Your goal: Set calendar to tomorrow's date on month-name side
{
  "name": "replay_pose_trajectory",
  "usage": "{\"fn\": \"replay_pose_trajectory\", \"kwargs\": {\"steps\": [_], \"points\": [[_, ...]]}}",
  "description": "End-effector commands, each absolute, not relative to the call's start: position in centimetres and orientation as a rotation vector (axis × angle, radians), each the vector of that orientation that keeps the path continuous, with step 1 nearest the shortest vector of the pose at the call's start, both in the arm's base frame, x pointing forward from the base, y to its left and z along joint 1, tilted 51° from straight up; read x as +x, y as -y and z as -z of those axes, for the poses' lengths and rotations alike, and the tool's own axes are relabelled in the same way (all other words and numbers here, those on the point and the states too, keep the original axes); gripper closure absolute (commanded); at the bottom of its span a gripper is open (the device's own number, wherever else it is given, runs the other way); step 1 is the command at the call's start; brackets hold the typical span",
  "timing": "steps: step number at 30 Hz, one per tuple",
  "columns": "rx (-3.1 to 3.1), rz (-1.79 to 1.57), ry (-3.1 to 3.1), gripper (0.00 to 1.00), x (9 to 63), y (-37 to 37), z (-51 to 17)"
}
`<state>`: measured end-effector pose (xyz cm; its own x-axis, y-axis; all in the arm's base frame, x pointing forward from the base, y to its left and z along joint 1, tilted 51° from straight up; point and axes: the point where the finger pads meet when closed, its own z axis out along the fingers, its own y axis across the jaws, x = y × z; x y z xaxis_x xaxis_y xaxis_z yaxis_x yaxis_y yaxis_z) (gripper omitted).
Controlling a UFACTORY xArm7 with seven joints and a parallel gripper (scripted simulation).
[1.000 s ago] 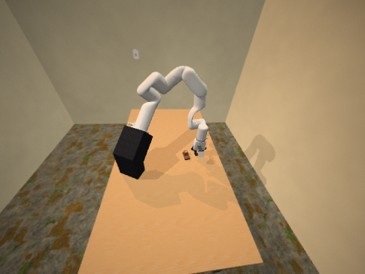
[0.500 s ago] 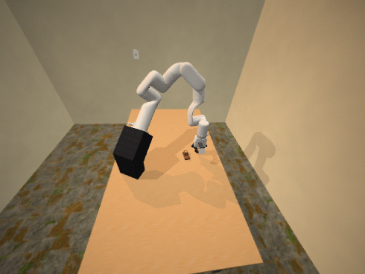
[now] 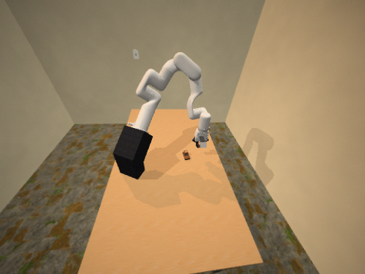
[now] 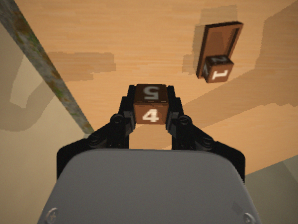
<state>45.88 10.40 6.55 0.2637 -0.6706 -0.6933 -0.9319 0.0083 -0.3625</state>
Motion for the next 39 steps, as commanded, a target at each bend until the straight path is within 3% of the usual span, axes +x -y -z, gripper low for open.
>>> {"fn": "replay_pose_trajectory", "kwargs": {"steps": [1,15,39], "points": [[-1.729,-0.407,-1.479,0.71,45.9,-10.2,-6.7],[-1.671,-0.450,-1.551,0.71,45.5,-10.7,-7.1],[-1.032,-0.833,-2.132,0.71,41.8,-14.8,-9.7]]}}
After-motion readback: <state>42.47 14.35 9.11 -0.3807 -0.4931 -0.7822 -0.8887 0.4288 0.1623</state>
